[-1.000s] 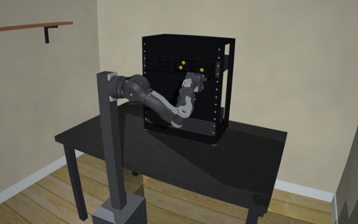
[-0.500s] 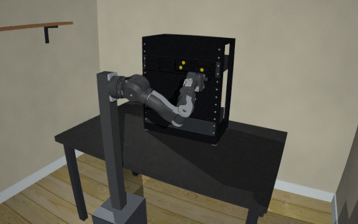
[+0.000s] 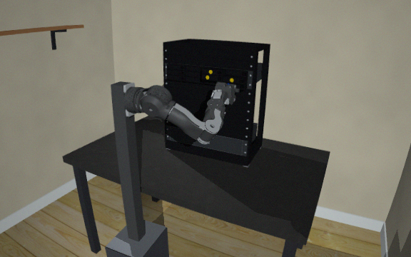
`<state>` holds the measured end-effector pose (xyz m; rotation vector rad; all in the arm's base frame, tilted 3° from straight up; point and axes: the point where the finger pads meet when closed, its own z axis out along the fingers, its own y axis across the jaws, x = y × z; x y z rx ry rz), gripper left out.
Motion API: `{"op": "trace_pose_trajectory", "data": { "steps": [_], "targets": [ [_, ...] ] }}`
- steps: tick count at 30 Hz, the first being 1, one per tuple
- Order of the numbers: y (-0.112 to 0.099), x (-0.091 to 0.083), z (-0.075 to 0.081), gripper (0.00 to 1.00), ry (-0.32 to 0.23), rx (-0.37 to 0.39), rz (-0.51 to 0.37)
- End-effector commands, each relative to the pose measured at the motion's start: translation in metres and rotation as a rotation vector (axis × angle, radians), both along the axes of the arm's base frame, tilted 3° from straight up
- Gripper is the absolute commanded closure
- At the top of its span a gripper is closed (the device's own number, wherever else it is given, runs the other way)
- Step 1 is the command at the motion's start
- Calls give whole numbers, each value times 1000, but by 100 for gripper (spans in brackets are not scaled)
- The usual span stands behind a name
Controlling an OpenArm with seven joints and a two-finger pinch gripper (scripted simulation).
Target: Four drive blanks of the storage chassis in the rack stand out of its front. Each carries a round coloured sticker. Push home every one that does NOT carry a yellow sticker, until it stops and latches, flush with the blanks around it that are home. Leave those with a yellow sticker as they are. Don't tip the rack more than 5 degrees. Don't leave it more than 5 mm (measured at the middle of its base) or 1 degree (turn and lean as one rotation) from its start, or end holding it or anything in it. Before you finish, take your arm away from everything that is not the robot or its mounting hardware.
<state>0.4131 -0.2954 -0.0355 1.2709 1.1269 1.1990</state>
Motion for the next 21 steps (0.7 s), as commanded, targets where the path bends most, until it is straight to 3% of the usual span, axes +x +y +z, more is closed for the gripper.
{"op": "trace_pose_trajectory", "data": {
  "steps": [1, 21],
  "targets": [
    [2, 1, -1, 100, -2, 0, 6],
    [2, 11, -1, 100, -2, 0, 6]
  ]
}}
